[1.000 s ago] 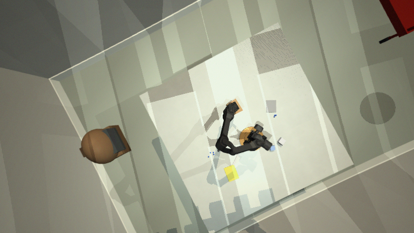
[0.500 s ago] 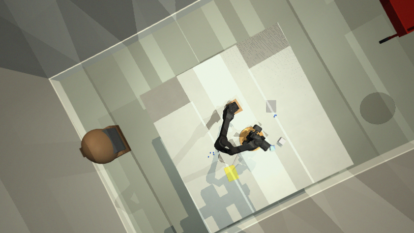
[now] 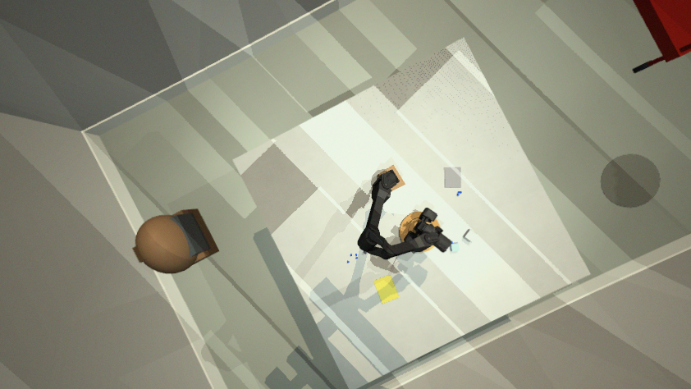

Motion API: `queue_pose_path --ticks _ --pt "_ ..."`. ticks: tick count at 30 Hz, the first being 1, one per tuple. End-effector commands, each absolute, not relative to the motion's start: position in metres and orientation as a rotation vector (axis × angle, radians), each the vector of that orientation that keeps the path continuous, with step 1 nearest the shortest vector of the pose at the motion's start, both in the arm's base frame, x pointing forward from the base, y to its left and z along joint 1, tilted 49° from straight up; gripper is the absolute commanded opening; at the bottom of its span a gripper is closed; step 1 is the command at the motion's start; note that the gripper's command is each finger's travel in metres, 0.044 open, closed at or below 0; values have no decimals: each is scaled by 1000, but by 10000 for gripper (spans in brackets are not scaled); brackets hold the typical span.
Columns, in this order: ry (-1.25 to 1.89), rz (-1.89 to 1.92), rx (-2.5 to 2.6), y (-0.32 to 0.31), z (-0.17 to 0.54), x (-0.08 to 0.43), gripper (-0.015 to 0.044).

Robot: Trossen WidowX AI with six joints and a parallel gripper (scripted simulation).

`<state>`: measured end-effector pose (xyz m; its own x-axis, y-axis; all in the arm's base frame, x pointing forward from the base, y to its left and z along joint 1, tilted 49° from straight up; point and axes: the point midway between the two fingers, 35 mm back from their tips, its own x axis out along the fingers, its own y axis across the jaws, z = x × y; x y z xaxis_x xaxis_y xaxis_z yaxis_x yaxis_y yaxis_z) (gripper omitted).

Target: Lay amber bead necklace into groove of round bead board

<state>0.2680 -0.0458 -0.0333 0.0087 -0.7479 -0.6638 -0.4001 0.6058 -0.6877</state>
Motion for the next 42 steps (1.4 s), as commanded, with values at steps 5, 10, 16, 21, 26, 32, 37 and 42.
queue_pose_path --ticks 5,10,16,21,26,32,37,42 --pt "1606 -355 -983 -41 -29 268 440" --pt "1606 -355 -983 -41 -29 268 440" --pt "1606 -355 -983 -41 -29 268 440" --pt "1606 -355 -983 -41 -29 268 440" --pt "1606 -355 -983 -41 -29 268 440" --pt "1604 -358 -980 -40 -29 269 414" --pt "1563 -445 -887 -16 -25 291 380" --pt "1540 -495 -836 -2 -23 302 380"
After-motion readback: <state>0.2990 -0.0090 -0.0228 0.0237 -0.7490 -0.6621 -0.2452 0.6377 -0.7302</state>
